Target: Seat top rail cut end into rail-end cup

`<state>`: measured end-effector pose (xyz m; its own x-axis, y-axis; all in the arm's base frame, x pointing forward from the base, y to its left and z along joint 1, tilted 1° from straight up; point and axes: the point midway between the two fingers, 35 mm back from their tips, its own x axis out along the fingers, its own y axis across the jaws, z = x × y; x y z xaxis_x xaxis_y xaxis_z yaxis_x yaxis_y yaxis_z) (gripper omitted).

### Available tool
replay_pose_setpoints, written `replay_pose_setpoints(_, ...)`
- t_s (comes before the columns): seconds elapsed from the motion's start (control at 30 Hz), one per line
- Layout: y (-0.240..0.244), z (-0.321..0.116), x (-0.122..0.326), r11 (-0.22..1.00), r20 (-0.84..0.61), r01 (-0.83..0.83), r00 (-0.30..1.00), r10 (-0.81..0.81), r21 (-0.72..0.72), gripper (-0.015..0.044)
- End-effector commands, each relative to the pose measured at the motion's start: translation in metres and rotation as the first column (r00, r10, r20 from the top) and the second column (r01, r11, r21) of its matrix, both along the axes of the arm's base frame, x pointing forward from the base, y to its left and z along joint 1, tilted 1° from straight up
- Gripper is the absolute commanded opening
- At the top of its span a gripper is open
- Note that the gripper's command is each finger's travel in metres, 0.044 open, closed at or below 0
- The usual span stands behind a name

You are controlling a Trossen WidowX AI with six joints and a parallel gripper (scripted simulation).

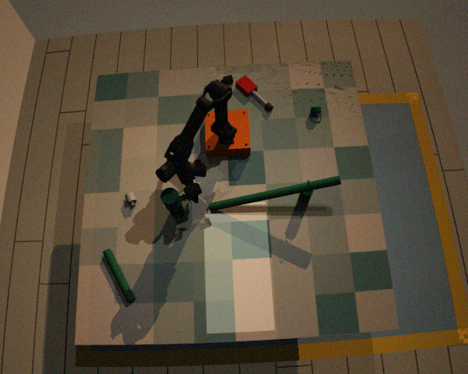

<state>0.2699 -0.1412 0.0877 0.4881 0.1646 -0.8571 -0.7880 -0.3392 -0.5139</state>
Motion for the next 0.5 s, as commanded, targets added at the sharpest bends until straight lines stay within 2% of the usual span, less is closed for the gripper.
replay_pose_setpoints(0.0,0.002,-0.006,0.002,1.000,-0.004,0.001,1.000,-0.001,0.001,0.0440)
replay_pose_setpoints(0.33,0.006,-0.019,0.008,1.000,-0.003,0.002,1.000,-0.002,0.002,0.0440)
replay_pose_setpoints(0.47,0.006,-0.019,0.009,1.000,-0.003,0.002,1.000,-0.002,0.002,0.0335)
